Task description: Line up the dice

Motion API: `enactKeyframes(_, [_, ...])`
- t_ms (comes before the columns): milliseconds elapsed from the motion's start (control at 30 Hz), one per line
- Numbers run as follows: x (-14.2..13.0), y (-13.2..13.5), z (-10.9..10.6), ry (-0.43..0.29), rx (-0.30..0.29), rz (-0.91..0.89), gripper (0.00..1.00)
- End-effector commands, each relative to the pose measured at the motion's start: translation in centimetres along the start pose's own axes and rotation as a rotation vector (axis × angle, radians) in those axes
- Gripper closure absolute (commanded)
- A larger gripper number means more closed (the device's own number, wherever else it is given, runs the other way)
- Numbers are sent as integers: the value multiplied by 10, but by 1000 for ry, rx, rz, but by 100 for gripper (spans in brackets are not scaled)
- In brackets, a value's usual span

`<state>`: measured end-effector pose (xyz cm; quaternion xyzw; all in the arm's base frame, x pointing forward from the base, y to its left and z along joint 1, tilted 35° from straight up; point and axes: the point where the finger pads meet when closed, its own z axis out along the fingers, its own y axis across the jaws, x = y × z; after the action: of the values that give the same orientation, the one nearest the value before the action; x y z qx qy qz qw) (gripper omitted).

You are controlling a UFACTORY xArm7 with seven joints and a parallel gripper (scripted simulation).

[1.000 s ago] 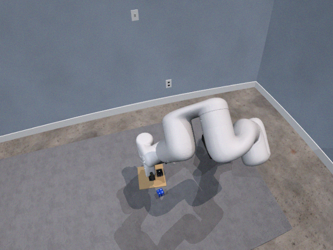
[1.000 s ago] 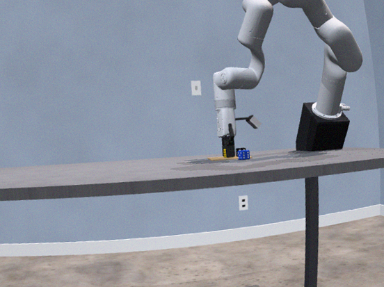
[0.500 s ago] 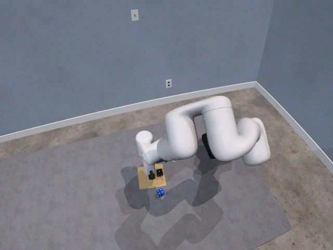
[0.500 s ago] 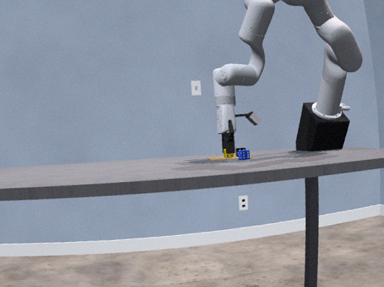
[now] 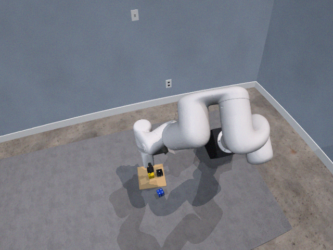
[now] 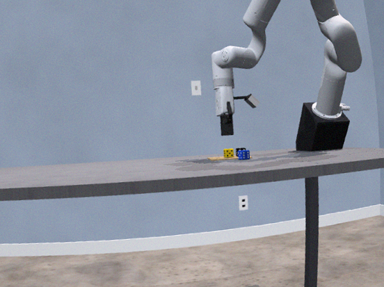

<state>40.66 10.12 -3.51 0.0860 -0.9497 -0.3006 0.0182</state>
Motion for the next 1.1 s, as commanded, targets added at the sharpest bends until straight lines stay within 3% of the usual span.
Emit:
enactKeyframes(0, [-1, 0, -13, -2, 1, 0, 53])
enactKeyframes(133, [-1, 0, -15, -2, 1, 0, 53])
enactKeyframes(167, [-1, 0, -15, -2, 1, 0, 0])
enactKeyframes(1067, [-1, 5, -15, -2, 0, -68, 0])
